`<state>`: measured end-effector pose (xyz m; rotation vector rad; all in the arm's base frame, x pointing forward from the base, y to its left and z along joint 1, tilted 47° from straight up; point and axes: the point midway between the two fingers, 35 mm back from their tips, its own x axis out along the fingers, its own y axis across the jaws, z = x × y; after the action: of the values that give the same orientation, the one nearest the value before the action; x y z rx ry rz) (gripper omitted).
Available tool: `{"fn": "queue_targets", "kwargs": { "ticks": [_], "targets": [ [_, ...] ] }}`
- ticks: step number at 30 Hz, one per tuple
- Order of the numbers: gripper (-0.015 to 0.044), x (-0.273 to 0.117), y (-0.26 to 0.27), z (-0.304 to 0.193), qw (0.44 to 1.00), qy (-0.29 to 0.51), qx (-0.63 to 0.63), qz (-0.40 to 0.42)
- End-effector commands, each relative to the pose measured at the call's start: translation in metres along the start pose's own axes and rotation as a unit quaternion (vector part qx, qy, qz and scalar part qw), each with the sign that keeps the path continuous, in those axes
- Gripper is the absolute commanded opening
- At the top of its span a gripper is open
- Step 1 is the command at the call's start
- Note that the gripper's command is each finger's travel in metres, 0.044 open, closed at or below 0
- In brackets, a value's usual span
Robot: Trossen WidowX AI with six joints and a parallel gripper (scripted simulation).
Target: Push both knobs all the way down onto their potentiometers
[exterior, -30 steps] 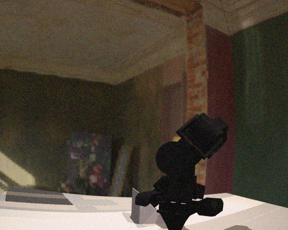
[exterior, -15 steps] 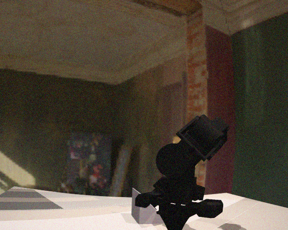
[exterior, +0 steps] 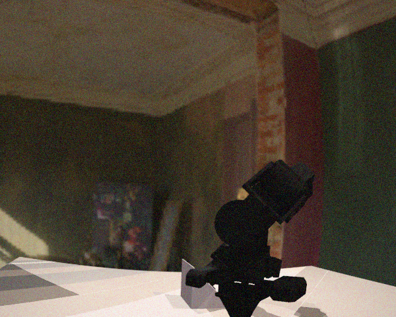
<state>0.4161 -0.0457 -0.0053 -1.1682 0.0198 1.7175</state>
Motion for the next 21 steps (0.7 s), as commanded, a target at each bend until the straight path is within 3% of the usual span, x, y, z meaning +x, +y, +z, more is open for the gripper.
{"fn": "queue_targets", "kwargs": {
  "ticks": [1, 21],
  "targets": [
    [0.0000, -0.0002, -0.0001, 0.0007, 1.000, -0.002, 0.004, -0.002],
    [0.0000, 0.0021, -0.0001, 0.0007, 1.000, -0.002, 0.004, -0.002]
  ]
}}
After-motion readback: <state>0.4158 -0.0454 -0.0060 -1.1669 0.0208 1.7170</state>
